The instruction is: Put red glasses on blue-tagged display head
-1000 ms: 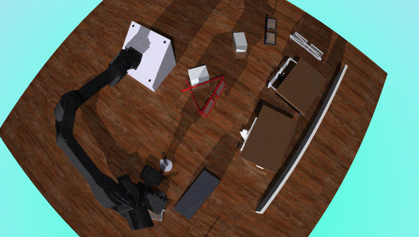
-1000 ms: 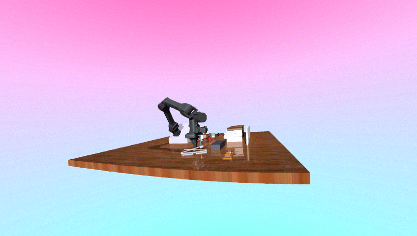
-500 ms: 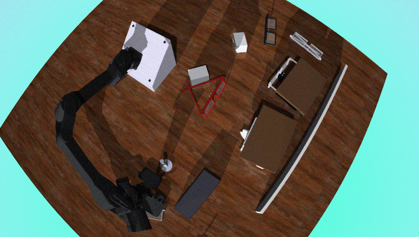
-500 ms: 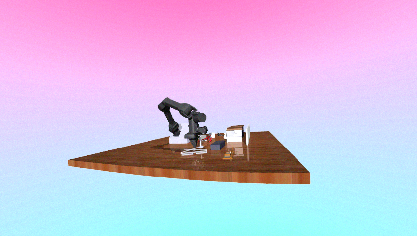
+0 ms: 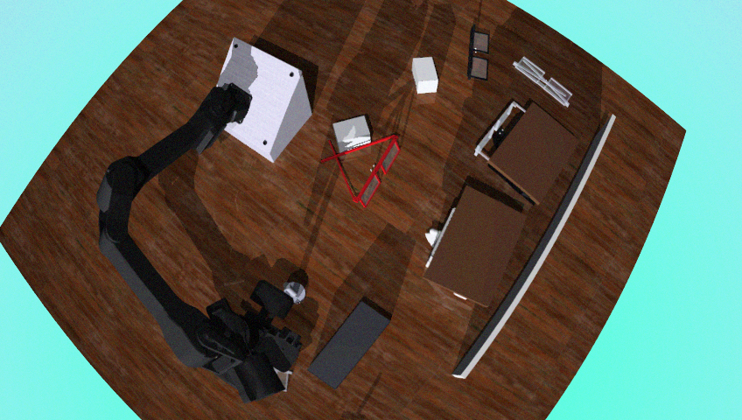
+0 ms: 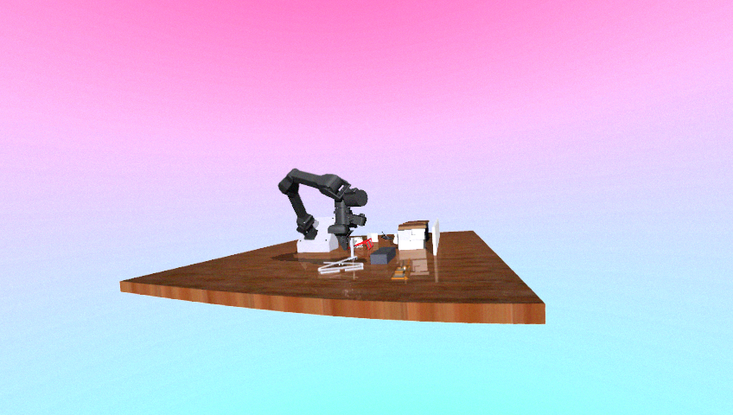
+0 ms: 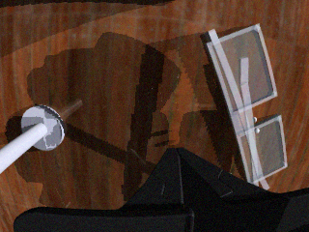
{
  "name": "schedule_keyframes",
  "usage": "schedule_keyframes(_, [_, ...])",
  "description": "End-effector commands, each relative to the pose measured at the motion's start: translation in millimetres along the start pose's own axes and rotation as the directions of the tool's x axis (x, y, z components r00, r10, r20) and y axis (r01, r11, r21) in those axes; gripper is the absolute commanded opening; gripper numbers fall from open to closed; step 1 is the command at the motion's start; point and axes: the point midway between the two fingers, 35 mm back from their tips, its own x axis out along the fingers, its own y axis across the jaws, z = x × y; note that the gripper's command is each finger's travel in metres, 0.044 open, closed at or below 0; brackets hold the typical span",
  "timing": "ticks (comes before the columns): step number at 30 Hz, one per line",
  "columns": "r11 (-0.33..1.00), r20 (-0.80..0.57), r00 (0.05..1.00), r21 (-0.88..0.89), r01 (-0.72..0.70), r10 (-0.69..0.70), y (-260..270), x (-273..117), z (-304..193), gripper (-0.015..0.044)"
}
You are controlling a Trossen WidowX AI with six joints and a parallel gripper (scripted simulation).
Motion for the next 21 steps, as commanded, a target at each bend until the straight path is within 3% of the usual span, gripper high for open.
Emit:
schedule_keyframes(1, [1.000, 0.015, 1.000, 0.003, 0.011, -0.012, 14.9, -26.3, -2.3, 0.0000])
schedule_keyframes(4, [1.000, 0.015, 1.000, 0.003, 0.011, -0.012, 14.9, -26.3, -2.3, 0.0000])
schedule_keyframes(12, [1.000, 0.027, 1.000, -0.014, 0.004, -0.004, 16.6, -23.8, 3.8, 0.0200])
schedule_keyframes(21, [1.000, 0.027, 1.000, -0.014, 0.004, -0.004, 16.6, -23.8, 3.8, 0.0200])
